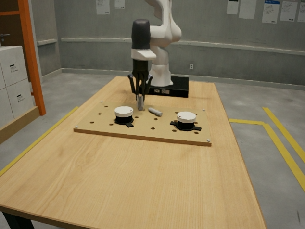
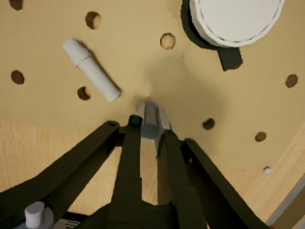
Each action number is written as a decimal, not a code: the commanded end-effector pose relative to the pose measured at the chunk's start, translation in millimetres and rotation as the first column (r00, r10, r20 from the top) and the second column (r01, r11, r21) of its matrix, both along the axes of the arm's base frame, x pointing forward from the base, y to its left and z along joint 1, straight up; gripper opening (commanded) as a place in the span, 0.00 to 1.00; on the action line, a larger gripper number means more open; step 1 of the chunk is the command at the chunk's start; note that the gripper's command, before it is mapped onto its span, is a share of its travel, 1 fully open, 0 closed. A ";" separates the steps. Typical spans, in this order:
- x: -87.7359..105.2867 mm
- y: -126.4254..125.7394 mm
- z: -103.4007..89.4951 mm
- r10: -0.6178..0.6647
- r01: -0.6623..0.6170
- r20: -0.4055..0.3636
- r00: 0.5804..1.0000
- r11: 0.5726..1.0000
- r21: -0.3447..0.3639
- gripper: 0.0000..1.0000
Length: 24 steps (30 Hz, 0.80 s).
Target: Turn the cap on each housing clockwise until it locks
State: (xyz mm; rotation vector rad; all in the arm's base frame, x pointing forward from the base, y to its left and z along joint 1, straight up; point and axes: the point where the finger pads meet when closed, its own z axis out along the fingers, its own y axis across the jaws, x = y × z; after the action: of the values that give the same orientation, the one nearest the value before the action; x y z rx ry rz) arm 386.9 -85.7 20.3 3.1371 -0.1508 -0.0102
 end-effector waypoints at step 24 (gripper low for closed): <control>2.4 1.6 -2.0 0.007 -0.007 0.007 1.000 1.000 0.001 0.10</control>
State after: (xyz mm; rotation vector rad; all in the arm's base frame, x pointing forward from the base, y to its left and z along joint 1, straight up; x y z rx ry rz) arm 386.9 -85.7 18.8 3.1373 -0.1505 -0.0098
